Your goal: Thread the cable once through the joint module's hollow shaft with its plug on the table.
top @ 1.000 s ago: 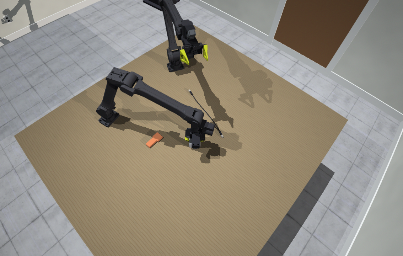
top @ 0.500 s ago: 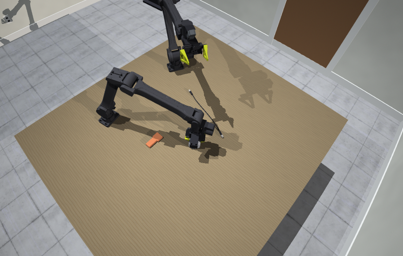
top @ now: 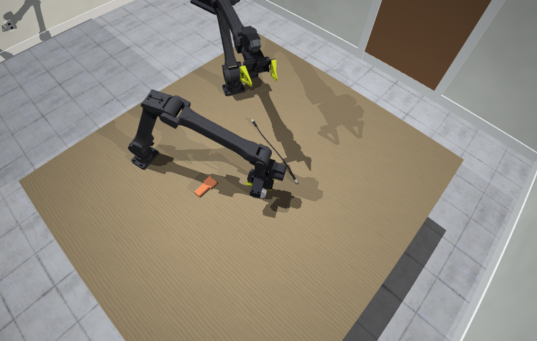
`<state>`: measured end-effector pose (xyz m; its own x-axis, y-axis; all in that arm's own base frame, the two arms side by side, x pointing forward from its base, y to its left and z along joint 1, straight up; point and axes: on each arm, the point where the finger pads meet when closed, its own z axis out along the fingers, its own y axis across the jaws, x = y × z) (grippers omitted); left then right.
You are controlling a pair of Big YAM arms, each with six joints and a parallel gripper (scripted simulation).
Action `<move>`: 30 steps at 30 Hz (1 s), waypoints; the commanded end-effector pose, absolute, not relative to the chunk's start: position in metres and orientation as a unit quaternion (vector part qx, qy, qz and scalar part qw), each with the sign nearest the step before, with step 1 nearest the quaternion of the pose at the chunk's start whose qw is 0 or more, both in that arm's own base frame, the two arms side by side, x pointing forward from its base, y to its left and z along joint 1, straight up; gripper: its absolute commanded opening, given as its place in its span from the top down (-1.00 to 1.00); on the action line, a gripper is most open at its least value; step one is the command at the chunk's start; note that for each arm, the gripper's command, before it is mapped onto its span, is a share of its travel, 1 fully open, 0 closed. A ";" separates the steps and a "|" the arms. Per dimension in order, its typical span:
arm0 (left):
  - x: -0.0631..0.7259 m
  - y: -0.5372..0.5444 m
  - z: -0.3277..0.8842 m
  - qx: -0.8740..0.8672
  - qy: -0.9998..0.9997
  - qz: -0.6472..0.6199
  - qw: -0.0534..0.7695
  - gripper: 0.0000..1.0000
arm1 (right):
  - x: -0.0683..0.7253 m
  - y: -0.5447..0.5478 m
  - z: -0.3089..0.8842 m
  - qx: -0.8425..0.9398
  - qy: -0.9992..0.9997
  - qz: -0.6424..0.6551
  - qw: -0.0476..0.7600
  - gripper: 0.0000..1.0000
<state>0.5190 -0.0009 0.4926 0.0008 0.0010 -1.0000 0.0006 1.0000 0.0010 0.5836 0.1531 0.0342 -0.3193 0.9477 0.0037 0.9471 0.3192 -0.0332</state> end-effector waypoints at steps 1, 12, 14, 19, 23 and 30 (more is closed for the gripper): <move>0.523 0.006 0.503 -0.006 0.703 0.001 0.712 -1.00 | 0.615 0.159 0.112 -0.603 -0.796 -0.047 -0.040 -0.40; 0.523 0.006 0.503 -0.006 0.703 0.001 0.712 -1.00 | 0.614 0.160 0.112 -0.601 -0.797 -0.045 -0.039 -0.40; 0.523 0.006 0.503 -0.006 0.703 0.001 0.712 -1.00 | 0.613 0.160 0.112 -0.601 -0.797 -0.044 -0.038 -0.40; 0.523 0.006 0.503 -0.006 0.703 0.001 0.712 -1.00 | 0.613 0.162 0.112 -0.600 -0.798 -0.045 -0.038 -0.40; 0.523 0.006 0.503 -0.006 0.703 0.001 0.712 -1.00 | 0.613 0.162 0.112 -0.600 -0.798 -0.045 -0.037 -0.40; 0.523 0.006 0.503 -0.006 0.703 0.001 0.712 -1.00 | 0.612 0.164 0.112 -0.599 -0.798 -0.045 -0.037 -0.40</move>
